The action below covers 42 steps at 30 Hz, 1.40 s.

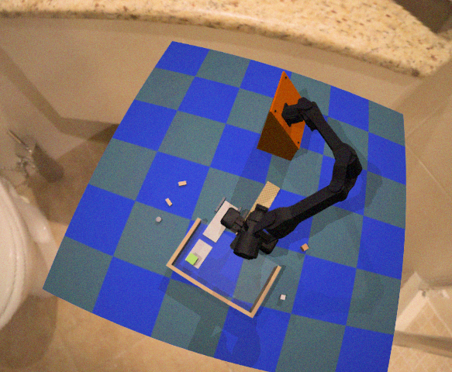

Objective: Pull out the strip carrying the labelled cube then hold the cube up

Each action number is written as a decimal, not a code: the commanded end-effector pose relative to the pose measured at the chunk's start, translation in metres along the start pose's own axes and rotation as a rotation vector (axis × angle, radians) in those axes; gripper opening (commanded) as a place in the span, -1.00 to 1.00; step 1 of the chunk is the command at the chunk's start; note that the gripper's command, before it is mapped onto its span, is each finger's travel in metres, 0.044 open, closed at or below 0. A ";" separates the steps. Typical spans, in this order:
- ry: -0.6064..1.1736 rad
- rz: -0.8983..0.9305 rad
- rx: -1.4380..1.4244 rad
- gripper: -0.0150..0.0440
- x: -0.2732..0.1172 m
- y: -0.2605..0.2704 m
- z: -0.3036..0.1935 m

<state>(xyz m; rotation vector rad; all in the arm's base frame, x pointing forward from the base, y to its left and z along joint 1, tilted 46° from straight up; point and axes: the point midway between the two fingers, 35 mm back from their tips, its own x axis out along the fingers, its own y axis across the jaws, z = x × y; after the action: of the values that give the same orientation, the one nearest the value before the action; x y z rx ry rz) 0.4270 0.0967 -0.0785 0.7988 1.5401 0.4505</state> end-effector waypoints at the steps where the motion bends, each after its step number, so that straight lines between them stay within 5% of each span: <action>1: 0.013 0.002 0.011 0.36 0.010 -0.002 -0.005; 12: 0.013 0.003 0.011 0.36 0.014 -0.002 -0.005; 16: 0.007 -0.001 0.004 0.00 0.012 -0.001 -0.003; 23: 0.007 -0.001 0.004 -0.16 0.012 -0.001 -0.003; 27: 0.008 -0.001 0.004 -0.49 0.011 -0.002 -0.005; 42: 0.014 -0.001 0.012 -0.49 -0.028 -0.017 -0.055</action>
<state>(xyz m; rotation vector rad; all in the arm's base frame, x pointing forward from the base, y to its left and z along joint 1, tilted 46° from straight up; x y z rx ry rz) 0.3843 0.0793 -0.0660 0.8035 1.5457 0.4481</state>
